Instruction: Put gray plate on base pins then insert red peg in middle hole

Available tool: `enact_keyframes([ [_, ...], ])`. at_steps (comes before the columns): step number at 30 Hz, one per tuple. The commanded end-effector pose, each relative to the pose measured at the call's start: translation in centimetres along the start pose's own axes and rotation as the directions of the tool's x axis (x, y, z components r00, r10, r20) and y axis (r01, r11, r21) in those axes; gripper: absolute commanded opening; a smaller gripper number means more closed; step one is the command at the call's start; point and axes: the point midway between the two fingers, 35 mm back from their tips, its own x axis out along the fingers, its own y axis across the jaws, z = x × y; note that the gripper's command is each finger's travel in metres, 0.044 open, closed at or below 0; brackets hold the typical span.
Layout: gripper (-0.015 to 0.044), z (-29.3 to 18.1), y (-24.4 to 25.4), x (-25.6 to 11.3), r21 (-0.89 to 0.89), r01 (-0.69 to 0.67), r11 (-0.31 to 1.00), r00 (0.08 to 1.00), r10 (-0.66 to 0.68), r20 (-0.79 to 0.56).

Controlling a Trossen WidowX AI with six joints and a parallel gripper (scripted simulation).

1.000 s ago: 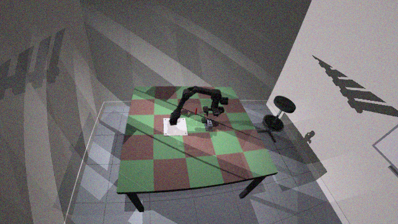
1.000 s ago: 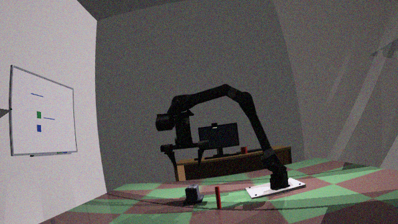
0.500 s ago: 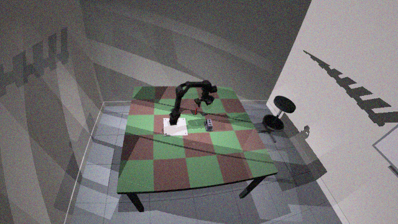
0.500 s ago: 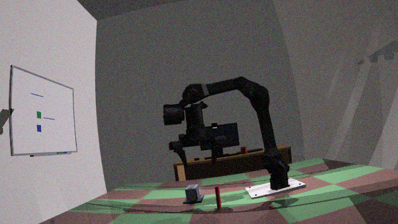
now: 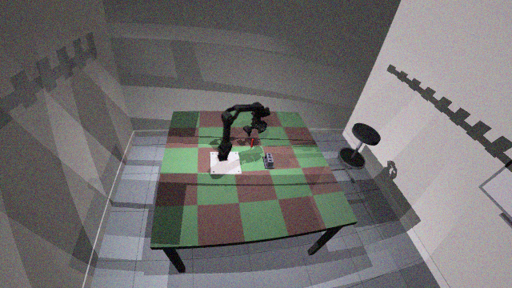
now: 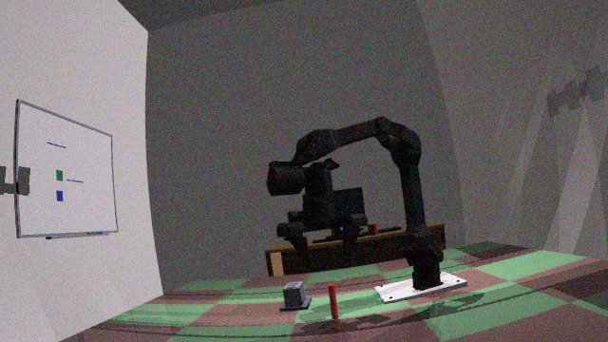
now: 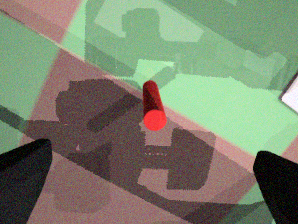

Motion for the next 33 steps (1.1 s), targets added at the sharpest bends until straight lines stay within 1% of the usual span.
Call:
enact_keyframes([
  [1,0.0440,-0.2,-0.3,1.5,0.002,0.010,1.000,1.000,-0.010,0.000],
  [4,0.0440,-0.2,-0.3,1.6,0.002,0.010,1.000,1.000,-0.010,0.000],
  [7,0.0440,-0.2,-0.2,2.8,0.002,0.010,1.000,1.000,-0.010,0.000],
  [13,0.0440,-0.2,-0.2,3.2,0.002,0.010,1.000,1.000,-0.010,0.000],
  [33,0.0440,-0.2,-0.1,6.5,0.002,0.010,1.000,1.000,-0.010,0.000],
])
